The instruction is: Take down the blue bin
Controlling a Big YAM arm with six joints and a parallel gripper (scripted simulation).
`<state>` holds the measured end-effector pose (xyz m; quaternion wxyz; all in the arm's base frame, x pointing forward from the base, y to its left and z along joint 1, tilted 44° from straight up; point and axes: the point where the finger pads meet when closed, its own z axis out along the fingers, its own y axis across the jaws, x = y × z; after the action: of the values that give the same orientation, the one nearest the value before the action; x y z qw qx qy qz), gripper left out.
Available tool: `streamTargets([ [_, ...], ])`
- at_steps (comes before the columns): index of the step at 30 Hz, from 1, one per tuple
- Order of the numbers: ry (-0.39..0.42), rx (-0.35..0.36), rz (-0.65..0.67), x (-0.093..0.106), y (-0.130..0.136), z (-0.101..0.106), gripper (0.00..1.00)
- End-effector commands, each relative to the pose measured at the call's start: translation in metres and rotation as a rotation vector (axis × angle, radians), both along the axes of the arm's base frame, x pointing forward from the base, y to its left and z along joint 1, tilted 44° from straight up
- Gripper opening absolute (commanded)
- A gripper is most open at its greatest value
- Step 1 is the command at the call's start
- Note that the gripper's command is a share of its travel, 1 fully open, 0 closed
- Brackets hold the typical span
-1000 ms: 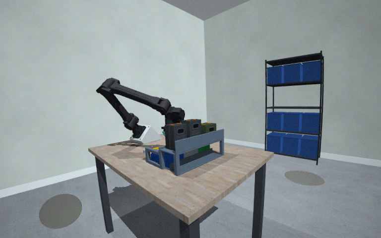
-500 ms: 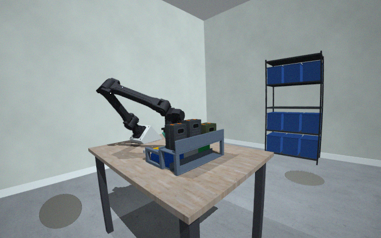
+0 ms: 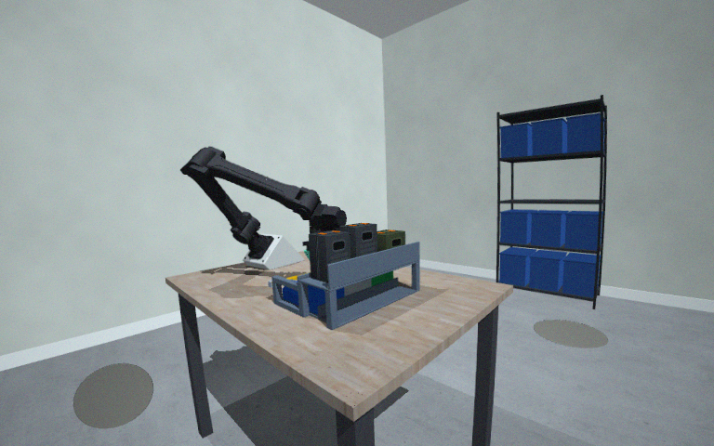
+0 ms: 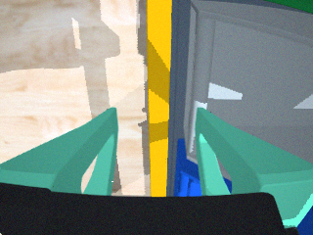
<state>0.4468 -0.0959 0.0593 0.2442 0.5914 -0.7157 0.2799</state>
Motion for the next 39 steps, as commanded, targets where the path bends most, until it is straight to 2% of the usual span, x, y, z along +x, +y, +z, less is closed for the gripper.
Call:
streamTargets([
  [1,-0.006,-0.001,0.005,0.003,-0.005,-0.001,0.43],
  [3,-0.006,-0.001,0.005,0.003,-0.005,-0.001,0.43],
  [4,-0.009,-0.001,0.029,0.008,0.006,-0.001,0.43],
  [13,-0.009,-0.001,0.005,0.004,-0.007,-0.003,0.43],
  [39,-0.011,-0.001,0.010,0.006,-0.005,-0.003,0.43],
])
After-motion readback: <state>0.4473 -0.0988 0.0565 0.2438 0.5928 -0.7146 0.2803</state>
